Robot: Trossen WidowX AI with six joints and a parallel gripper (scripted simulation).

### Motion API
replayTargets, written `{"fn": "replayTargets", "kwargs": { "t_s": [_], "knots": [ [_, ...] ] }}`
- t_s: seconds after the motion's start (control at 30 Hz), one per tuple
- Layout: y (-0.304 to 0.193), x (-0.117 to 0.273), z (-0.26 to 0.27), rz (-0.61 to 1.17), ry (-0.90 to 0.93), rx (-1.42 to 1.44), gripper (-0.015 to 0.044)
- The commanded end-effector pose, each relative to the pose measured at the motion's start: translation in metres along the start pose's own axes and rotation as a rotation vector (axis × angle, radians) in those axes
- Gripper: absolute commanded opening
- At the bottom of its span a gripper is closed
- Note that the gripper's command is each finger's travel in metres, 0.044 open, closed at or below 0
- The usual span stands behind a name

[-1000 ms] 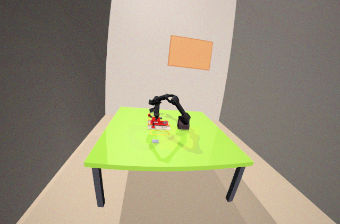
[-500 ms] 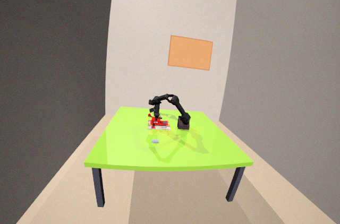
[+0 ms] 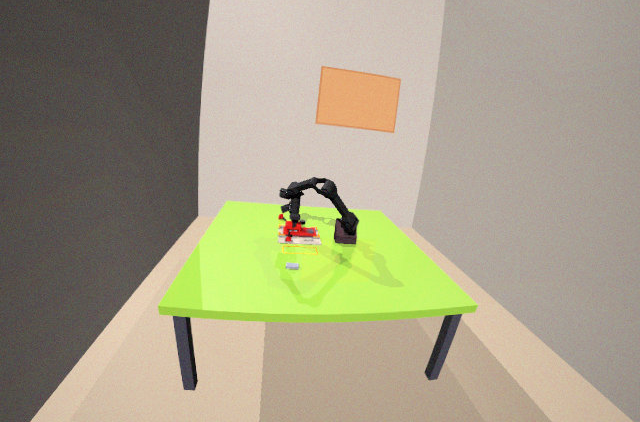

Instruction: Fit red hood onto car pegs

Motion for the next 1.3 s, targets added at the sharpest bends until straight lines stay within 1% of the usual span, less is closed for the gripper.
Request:
{"fn": "replayTargets", "kwargs": {
  "t_s": [0.0,0.5,1.27],
  "knots": [
    [-0.0004,-0.0029,0.0001,-0.001,0.006,-0.008,0.0000],
    [-0.0003,-0.0087,0.0003,-0.001,0.006,-0.008,0.0000],
    [-0.0003,0.0005,-0.0001,-0.001,0.003,-0.006,0.0000]
  ]
}}
Point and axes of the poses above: the point midway between the two fingers, 35 mm back from their tips, its own x axis back along the fingers, its own z axis across the jaws, y = z × x, the point moved 6 cm from there along x, back along the fingers, and after that the axes turned 13 degrees about x, right-handed, at the moved point
